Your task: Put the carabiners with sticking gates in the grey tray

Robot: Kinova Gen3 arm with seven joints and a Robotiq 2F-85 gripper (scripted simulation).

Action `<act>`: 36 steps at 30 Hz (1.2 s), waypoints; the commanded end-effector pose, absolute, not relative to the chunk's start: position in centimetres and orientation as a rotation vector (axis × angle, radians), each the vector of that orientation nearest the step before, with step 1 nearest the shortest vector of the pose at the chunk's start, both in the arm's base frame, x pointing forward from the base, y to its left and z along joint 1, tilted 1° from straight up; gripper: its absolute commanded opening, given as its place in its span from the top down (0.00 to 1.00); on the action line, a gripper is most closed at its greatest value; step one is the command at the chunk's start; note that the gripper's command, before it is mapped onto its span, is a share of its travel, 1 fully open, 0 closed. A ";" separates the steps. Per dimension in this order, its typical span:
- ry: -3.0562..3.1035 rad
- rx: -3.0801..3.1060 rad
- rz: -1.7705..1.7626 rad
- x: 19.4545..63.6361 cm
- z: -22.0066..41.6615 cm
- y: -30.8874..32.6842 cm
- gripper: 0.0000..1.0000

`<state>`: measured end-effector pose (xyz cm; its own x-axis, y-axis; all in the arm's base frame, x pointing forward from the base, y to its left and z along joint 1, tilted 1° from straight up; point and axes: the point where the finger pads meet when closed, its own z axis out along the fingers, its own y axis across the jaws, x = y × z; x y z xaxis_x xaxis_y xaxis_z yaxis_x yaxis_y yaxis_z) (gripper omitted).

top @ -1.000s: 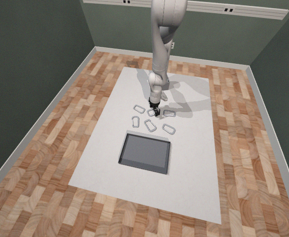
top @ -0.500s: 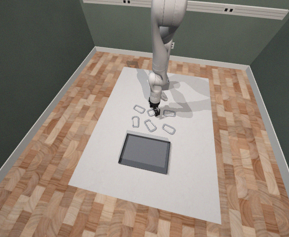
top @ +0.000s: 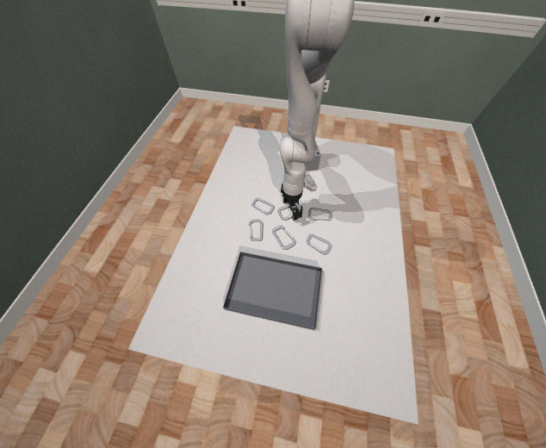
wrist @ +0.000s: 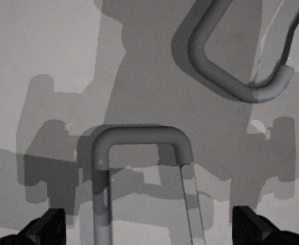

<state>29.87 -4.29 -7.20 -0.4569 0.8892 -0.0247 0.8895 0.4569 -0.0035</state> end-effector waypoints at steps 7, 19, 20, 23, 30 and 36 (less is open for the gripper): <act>2.664 1.638 -0.023 29.9 1.0 -4.0 0.00; 2.680 1.635 -0.032 29.4 0.5 -3.9 0.00; 2.680 1.635 -0.032 29.4 0.5 -3.9 0.00; 2.680 1.635 -0.032 29.4 0.5 -3.9 0.00; 2.680 1.635 -0.032 29.4 0.5 -3.9 0.00; 2.678 1.634 -0.030 31.8 5.0 -4.1 0.00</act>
